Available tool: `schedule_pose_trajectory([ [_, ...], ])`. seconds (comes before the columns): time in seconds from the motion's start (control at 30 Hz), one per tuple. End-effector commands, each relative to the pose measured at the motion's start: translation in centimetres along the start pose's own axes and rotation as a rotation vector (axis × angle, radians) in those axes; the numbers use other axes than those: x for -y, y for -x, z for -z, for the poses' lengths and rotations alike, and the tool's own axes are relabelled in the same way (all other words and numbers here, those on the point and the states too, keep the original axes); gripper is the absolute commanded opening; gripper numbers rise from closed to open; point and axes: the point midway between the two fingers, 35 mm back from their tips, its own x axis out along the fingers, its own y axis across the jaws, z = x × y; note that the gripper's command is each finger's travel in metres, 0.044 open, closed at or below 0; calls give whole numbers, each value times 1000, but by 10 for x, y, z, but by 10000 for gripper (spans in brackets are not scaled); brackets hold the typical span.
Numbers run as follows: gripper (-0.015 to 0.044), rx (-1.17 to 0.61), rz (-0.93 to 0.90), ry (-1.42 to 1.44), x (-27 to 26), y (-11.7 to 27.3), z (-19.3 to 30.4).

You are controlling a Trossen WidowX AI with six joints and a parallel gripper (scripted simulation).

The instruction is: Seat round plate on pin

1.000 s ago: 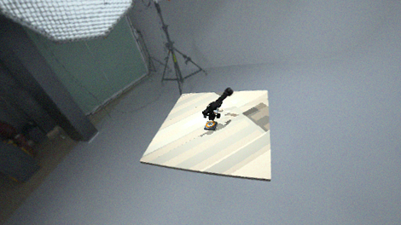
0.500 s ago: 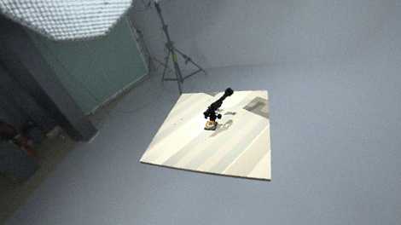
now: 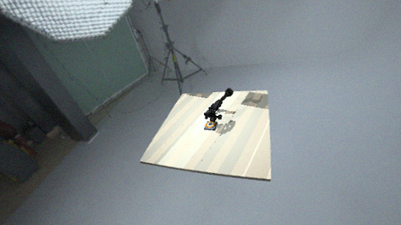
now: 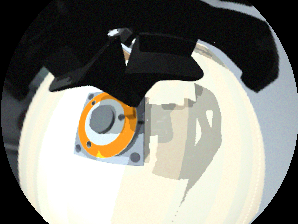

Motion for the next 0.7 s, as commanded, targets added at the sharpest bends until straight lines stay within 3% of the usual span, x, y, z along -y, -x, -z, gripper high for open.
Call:
schedule_pose_trajectory([
  [0.0, 0, -1, -5, -6, 0, -1, -4],
  [0.2, 0, -1, -5, -6, -1, 2, -6],
  [0.5, 0, -2, -3, -6, -2, 40, -4],
  [0.67, 0, 0, -7, -9, -2, 33, -5],
])
